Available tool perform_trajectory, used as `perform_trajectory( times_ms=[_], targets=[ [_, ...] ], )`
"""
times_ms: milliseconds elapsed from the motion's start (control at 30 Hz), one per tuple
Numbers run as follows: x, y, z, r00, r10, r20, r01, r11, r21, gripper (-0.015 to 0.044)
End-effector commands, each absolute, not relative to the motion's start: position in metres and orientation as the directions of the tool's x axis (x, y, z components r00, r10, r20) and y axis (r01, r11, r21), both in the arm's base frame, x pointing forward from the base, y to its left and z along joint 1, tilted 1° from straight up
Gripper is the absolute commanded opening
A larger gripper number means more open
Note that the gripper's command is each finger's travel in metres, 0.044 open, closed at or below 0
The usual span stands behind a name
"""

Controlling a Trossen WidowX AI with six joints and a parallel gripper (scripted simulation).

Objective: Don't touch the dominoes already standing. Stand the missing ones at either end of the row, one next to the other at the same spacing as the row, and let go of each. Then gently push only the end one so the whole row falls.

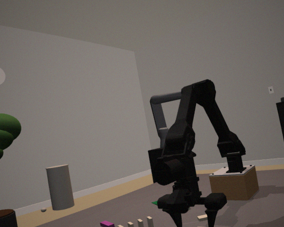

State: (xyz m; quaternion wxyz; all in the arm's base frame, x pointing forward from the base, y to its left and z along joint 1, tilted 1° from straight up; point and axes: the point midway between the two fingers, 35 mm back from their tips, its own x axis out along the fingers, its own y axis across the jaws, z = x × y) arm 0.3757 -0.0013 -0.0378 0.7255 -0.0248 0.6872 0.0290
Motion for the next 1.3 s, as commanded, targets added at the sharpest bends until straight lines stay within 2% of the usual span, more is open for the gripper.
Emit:
perform_trajectory(
  times_ms=[0, 233, 667, 1000, 1267],
  targets=[
    [0.375, -0.002, -0.045, 0.05, 0.003, -0.999, -0.08, 0.997, -0.001, 0.044],
    [0.375, -0.002, -0.051, 0.05, 0.003, -0.999, -0.08, 0.997, -0.001, 0.044],
    [0.375, -0.002, -0.051, 0.05, 0.003, -0.999, -0.08, 0.997, -0.001, 0.0107],
    [0.375, -0.002, -0.048, 0.05, 0.003, -0.999, -0.08, 0.997, -0.001, 0.0107],
    [0.367, 0.003, 0.053, 0.05, 0.003, -0.999, -0.08, 0.997, -0.001, 0.0107]
  ],
)
